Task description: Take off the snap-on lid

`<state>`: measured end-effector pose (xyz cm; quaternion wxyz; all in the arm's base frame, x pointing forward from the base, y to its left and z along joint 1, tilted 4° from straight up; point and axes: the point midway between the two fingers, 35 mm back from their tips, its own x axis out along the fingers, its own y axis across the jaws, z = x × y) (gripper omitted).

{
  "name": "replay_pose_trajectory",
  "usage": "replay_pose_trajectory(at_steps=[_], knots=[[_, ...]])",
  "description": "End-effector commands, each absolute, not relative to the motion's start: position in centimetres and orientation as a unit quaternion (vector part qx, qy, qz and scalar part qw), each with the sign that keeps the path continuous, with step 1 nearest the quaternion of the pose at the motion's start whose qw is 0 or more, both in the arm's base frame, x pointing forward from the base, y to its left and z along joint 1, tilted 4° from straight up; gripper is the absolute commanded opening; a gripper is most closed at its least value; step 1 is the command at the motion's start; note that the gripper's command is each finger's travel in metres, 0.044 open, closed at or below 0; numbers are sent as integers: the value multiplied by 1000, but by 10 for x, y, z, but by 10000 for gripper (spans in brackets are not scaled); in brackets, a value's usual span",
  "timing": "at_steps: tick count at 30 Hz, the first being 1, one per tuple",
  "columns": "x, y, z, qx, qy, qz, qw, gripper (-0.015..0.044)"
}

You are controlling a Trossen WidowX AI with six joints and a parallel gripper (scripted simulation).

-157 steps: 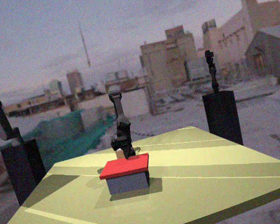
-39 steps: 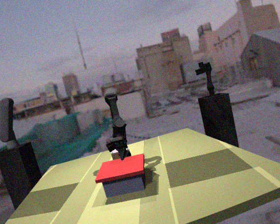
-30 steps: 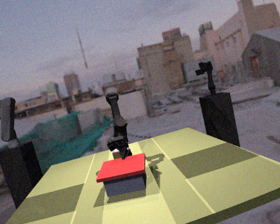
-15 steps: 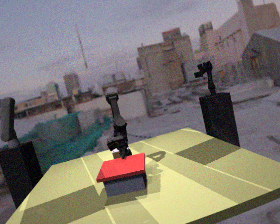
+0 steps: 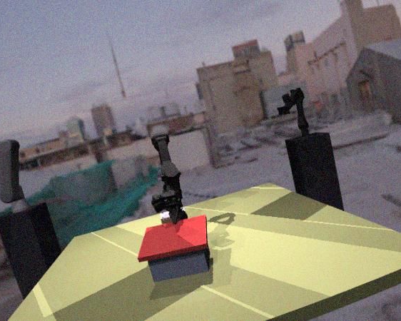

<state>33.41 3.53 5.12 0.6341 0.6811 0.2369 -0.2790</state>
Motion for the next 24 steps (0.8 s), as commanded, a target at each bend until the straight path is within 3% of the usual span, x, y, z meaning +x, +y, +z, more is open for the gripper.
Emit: replay_pose_trajectory(at_steps=[1,24], knots=[[338,36,61,684,233,-272,635,0],[351,34,91,684,233,-271,636,0]])
